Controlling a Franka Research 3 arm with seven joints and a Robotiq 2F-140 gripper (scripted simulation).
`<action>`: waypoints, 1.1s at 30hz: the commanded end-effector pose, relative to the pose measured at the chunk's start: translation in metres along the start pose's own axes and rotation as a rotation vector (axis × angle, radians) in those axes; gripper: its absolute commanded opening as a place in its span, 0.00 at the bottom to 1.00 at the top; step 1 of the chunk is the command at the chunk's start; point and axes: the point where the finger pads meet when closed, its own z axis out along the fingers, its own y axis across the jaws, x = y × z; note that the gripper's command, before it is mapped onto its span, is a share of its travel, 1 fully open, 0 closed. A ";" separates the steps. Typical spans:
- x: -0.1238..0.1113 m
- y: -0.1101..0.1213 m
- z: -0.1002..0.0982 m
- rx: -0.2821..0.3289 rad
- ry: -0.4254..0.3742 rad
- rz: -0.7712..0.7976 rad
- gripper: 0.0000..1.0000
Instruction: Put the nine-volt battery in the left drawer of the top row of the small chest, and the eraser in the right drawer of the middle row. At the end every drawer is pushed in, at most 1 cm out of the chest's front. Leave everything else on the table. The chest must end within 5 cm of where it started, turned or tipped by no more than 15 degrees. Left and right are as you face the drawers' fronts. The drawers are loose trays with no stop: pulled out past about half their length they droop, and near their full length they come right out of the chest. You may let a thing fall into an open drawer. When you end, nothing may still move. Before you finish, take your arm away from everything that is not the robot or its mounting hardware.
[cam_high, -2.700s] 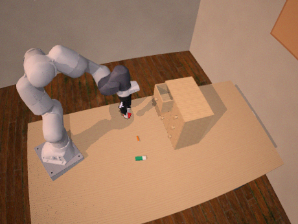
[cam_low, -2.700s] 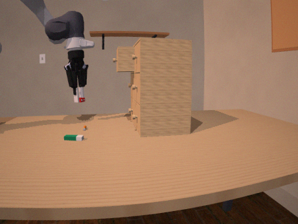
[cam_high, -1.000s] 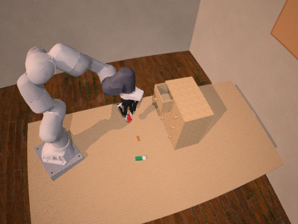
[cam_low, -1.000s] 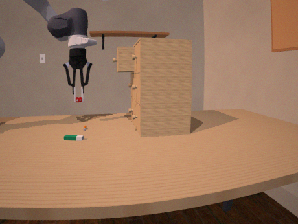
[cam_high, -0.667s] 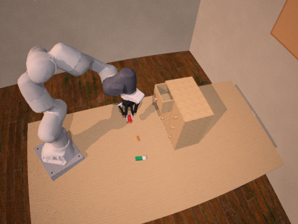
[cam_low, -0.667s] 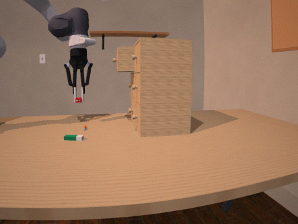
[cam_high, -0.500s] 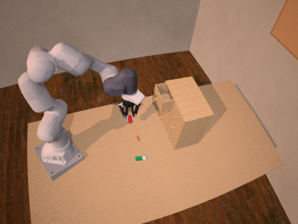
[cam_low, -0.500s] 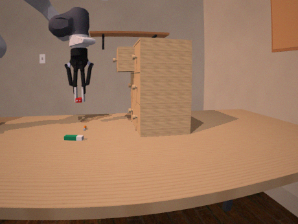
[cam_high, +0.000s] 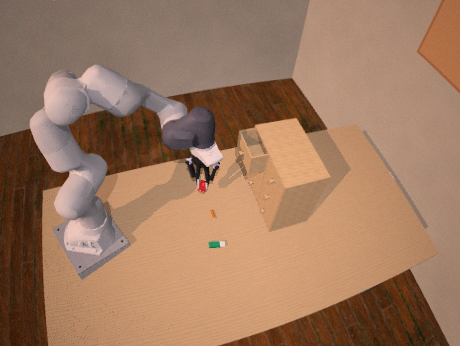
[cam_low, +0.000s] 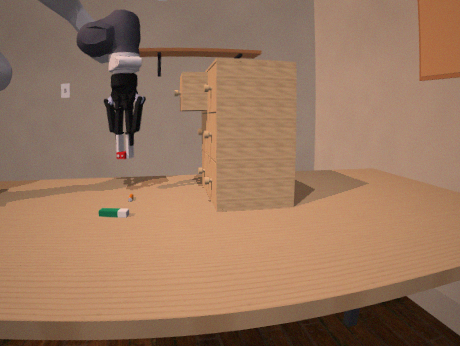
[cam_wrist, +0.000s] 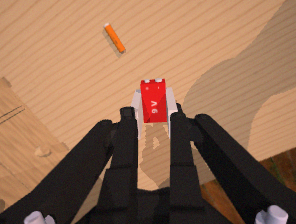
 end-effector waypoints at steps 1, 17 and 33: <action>0.002 -0.004 -0.001 -0.002 -0.003 0.244 0.14; 0.008 -0.014 -0.001 -0.004 -0.004 0.517 0.14; 0.015 -0.025 -0.001 -0.006 -0.005 0.836 0.14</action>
